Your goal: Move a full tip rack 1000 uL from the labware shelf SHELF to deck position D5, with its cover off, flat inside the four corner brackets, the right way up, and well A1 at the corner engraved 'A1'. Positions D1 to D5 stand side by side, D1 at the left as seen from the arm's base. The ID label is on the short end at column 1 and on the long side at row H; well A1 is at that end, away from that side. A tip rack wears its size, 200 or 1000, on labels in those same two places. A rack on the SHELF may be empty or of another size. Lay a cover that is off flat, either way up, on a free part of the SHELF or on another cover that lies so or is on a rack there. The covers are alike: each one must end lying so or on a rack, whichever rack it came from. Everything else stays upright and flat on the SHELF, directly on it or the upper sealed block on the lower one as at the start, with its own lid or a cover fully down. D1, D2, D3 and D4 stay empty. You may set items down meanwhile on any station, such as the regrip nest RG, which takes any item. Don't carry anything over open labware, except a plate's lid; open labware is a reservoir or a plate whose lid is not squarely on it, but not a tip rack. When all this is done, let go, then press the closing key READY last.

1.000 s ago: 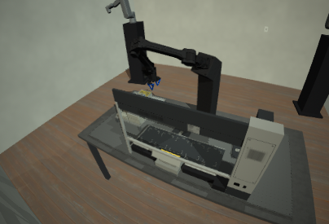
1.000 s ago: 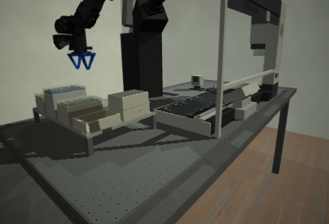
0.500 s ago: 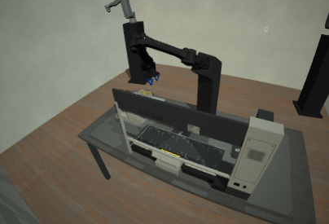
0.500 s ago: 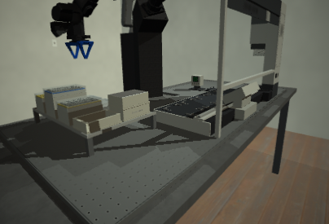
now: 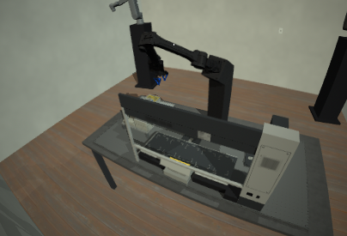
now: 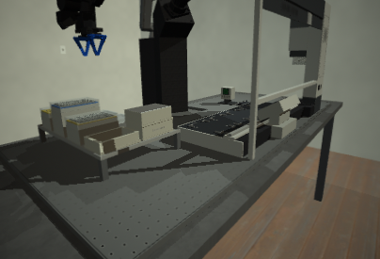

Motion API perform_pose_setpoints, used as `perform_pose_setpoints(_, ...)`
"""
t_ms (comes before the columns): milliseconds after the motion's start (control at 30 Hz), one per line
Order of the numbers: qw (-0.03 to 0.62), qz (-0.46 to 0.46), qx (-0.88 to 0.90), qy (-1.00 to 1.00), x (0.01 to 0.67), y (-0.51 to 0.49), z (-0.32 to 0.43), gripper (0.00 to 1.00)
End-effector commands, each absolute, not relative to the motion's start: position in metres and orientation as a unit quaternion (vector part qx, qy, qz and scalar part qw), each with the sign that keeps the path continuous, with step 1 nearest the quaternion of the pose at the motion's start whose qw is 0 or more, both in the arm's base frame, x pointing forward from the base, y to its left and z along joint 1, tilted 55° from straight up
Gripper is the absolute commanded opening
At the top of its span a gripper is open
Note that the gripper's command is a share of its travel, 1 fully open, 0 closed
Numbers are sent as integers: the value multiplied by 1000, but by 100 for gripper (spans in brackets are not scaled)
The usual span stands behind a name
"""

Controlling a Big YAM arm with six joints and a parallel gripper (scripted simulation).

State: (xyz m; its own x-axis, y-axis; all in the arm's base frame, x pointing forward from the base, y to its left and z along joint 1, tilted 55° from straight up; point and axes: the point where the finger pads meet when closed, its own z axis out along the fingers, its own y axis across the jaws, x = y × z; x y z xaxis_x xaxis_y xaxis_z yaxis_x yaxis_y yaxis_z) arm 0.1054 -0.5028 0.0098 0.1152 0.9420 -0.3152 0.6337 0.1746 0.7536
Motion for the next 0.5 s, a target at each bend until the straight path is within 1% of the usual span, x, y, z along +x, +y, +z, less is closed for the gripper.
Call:
perform_pose_setpoints(0, 415, 189, 610, 648, 109, -495, 2, 100)
perform_pose_setpoints(100, 418, 186, 608, 649, 108, -499, 5, 100)
perform_pose_setpoints(133, 431, 167, 591, 661, 113, -497, 18, 100)
perform_pose_setpoints(467, 442, 133, 537, 706, 129, -460, 21, 100)
